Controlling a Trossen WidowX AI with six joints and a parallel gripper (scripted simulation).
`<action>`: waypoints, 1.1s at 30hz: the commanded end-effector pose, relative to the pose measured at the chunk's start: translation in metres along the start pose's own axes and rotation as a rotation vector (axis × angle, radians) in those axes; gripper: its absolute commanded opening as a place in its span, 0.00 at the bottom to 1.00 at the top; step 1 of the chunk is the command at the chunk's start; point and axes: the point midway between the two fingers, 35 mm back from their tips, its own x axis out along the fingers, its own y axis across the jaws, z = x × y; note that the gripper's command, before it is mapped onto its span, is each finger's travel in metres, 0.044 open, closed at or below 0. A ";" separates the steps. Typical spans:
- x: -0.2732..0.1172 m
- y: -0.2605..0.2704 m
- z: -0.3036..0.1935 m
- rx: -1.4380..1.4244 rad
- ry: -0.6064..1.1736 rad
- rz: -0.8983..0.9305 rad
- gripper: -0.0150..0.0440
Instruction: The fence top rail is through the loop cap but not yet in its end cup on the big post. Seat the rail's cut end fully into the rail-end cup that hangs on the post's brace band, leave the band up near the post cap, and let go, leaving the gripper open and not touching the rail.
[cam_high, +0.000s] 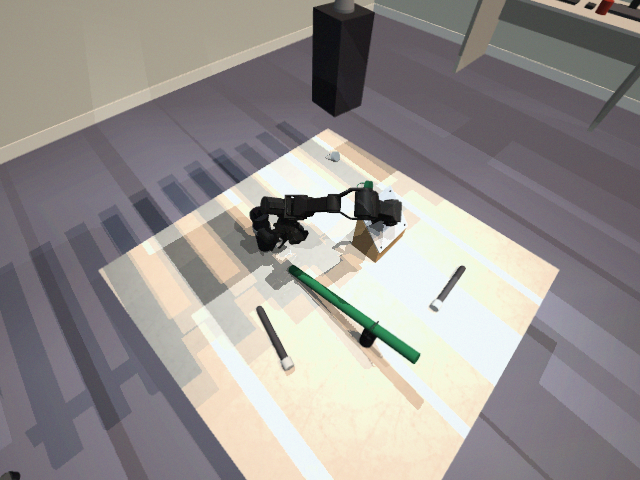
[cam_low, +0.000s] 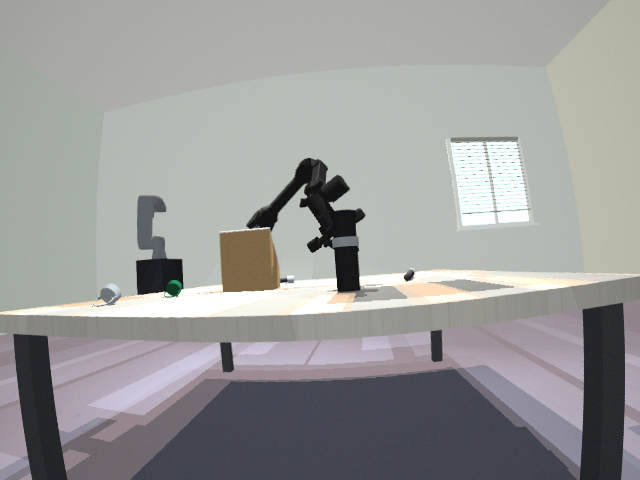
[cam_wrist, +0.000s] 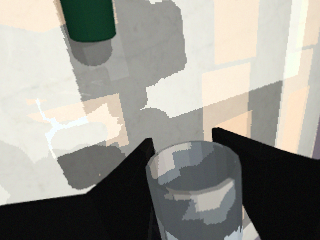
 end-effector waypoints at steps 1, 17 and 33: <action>0.000 0.000 0.000 -0.001 0.000 0.000 0.61; -0.029 -0.017 0.033 0.002 0.002 0.000 1.00; -0.083 -0.048 0.102 0.926 0.025 -0.008 1.00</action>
